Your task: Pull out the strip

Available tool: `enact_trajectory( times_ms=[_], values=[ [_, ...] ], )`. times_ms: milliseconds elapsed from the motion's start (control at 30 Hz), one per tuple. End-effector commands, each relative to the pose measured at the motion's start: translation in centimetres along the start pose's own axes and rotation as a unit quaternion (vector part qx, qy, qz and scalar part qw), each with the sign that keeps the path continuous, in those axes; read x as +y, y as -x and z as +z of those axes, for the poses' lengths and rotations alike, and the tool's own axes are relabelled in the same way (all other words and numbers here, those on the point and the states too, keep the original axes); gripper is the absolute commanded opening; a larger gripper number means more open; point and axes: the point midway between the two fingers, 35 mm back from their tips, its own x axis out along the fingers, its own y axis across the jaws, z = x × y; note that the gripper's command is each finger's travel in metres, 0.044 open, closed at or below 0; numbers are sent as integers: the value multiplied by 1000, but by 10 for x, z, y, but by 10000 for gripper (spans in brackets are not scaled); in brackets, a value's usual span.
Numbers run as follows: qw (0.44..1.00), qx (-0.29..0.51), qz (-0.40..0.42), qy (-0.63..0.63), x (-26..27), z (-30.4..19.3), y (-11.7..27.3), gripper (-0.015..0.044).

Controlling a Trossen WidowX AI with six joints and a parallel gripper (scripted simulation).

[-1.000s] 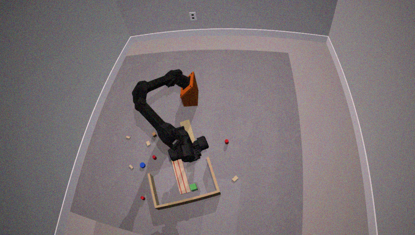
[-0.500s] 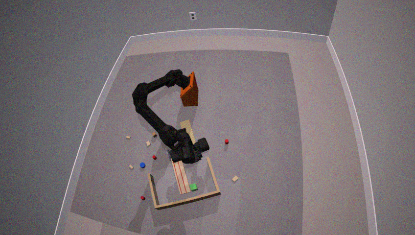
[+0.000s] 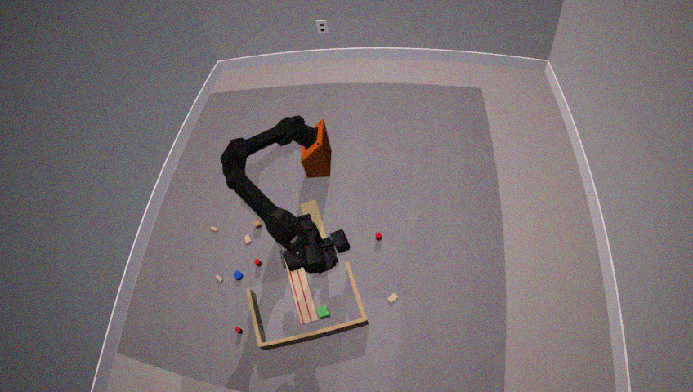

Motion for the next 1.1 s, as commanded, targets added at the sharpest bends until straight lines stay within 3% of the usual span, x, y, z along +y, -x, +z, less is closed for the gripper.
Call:
enact_trajectory(
  times_ms=[0,100,600,1067],
  values=[
    [1000,0,0,0,0,0,0,59],
    [1000,1,0,0,0,-3,2,0],
    [1000,3,0,5,18,-54,41,0],
    [1000,3,0,5,29,-89,43,0]
  ],
)
